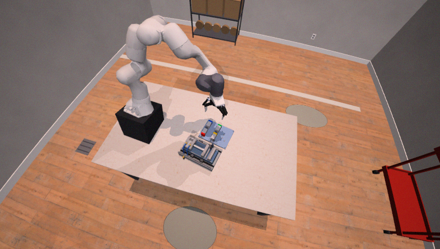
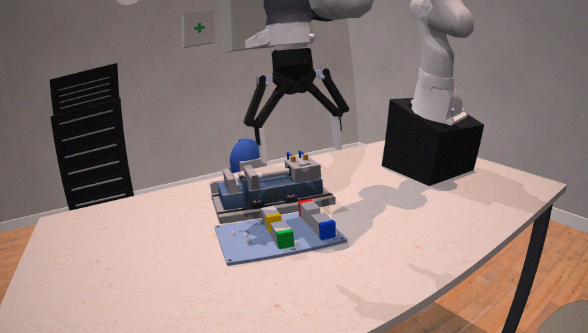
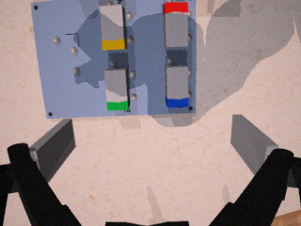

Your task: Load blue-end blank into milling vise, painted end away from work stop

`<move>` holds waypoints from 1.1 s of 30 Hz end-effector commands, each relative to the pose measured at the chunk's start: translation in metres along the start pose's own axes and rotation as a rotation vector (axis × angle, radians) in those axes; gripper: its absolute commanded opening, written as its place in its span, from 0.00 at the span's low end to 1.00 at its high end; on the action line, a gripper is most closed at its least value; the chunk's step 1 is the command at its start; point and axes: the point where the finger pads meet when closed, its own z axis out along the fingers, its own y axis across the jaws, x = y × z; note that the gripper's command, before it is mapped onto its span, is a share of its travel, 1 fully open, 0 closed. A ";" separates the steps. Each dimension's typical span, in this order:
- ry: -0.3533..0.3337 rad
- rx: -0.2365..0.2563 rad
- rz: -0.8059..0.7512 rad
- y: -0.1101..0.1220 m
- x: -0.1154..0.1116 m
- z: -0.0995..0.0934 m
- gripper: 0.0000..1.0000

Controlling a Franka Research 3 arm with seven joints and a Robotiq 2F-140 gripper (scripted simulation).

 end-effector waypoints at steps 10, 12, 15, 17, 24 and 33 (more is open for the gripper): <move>0.000 0.025 -0.007 -0.011 -0.002 -0.012 1.00; 0.000 0.025 -0.007 -0.011 -0.002 -0.012 1.00; 0.000 0.025 -0.007 -0.011 -0.002 -0.012 1.00; 0.000 0.025 -0.007 -0.011 -0.002 -0.012 1.00; -0.001 0.025 -0.006 -0.010 -0.002 -0.014 1.00; 0.000 0.025 -0.007 -0.010 -0.002 -0.017 1.00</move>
